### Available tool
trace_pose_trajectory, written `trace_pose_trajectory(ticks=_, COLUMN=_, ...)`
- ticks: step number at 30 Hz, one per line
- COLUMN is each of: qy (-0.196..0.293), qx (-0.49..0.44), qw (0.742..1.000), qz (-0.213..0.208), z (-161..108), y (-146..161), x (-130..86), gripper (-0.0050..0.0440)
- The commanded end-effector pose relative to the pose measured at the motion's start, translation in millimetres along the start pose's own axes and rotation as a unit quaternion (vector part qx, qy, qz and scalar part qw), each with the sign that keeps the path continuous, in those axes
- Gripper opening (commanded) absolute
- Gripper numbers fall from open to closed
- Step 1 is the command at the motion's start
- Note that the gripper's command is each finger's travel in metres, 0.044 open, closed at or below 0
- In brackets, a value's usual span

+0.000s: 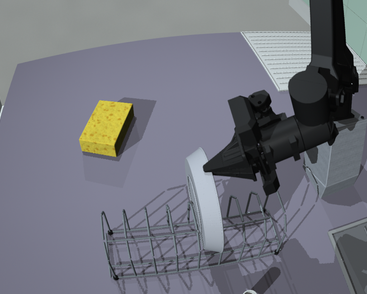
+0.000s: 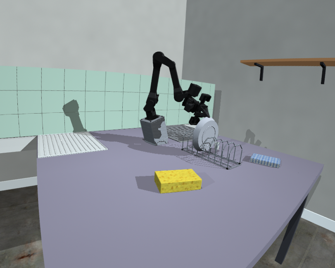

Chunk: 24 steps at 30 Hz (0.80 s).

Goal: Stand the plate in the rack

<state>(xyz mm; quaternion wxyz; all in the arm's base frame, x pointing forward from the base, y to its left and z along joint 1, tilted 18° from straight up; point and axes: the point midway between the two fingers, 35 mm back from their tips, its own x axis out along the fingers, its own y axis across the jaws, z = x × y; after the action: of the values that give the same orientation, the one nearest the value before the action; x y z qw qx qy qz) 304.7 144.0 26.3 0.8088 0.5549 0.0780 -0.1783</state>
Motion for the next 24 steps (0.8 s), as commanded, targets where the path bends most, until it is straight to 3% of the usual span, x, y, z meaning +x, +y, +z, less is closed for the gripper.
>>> trace_pose_trajectory(ticks=1, qy=0.002, qx=-0.003, qw=1.000, qz=-0.001, z=-0.5, y=-2.9, x=0.7, gripper=0.0000)
trace_pose_trajectory(ticks=24, qy=0.002, qx=-0.004, qw=1.000, qz=-0.002, z=-0.3, y=-13.2, x=4.2, gripper=0.0000)
